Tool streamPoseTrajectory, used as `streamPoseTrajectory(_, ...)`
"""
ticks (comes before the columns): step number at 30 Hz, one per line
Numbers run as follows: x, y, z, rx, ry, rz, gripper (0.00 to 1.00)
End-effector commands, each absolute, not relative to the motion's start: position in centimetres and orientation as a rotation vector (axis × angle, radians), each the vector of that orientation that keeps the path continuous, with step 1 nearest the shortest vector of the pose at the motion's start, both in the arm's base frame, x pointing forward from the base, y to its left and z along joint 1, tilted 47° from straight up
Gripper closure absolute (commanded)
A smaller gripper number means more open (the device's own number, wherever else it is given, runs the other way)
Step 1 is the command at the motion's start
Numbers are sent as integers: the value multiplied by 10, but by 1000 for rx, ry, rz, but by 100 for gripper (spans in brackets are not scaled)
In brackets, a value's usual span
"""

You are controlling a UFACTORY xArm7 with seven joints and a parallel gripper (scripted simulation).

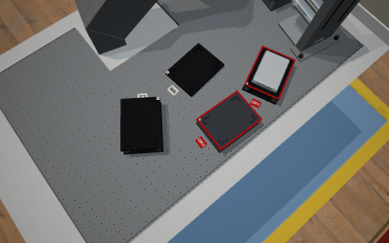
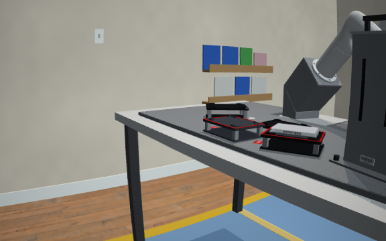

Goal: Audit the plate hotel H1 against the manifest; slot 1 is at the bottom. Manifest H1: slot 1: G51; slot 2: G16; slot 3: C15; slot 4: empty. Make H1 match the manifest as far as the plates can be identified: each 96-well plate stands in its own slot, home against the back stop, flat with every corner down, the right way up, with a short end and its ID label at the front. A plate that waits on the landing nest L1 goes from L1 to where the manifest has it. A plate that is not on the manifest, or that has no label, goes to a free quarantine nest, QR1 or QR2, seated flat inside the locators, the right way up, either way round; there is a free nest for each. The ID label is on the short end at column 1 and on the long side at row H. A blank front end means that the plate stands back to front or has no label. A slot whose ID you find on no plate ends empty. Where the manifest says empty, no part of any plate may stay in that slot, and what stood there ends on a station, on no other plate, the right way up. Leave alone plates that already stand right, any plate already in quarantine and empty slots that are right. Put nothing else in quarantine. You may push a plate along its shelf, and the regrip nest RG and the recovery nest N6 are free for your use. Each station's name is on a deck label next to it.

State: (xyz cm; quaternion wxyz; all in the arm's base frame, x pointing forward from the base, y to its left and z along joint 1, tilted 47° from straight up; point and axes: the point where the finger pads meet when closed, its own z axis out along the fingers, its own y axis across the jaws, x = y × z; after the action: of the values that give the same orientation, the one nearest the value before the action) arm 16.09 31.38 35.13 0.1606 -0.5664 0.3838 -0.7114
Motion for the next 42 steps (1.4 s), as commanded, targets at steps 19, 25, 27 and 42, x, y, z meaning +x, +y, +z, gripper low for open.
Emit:
streamPoseTrajectory(19,171,336,329,-1617,1098,-2029,100)
streamPoseTrajectory(25,174,343,322,-1616,1098,-2029,100)
streamPoseTrajectory(27,175,345,320,-1616,1098,-2029,100)
streamPoseTrajectory(42,182,359,305,-1616,1098,-2029,100)
